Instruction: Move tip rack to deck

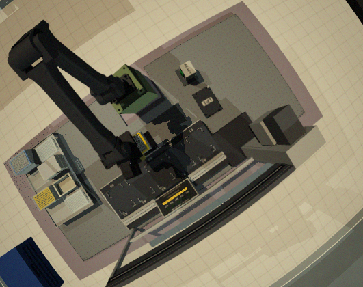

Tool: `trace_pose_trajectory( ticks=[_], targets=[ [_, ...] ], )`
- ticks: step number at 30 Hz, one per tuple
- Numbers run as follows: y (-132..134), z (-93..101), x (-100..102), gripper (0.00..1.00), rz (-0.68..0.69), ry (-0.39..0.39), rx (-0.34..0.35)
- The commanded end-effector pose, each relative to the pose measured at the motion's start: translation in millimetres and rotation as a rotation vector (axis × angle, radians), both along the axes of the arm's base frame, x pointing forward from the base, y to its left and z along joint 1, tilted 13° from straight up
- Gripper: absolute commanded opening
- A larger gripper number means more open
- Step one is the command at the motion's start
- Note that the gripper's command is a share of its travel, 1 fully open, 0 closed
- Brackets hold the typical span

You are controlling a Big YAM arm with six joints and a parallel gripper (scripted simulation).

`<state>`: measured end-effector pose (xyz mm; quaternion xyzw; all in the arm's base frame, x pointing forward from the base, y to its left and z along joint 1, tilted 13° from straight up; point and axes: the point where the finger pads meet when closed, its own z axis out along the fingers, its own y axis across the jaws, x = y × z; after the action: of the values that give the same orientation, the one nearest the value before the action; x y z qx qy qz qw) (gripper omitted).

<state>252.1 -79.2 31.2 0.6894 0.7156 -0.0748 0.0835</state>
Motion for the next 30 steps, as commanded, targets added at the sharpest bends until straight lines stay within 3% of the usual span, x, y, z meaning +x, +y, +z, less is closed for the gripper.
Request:
trace_pose_trajectory(
  ticks=[1, 9, 10, 14, 20, 26, 27, 30],
  targets=[
    [-5, -2.7, 8, 0.00, 0.002, -0.017, -0.001],
    [-6, -14.1, 5, 0.00, 0.002, -0.012, 0.000],
    [-9, -1.2, 28, 0.00, 0.008, -0.058, -0.009],
    [-8, -22.3, 6, 0.00, 0.002, -0.012, 0.000],
    [-12, -27.9, 13, 0.00, 0.002, -0.026, -0.003],
    [-12, -38.8, 5, 0.00, 0.002, -0.011, 0.000],
    [-14, -31.3, 22, 0.00, 0.008, -0.043, -0.007],
    [-14, -44.0, 8, 0.00, 0.002, -0.016, -0.001]
  ],
)
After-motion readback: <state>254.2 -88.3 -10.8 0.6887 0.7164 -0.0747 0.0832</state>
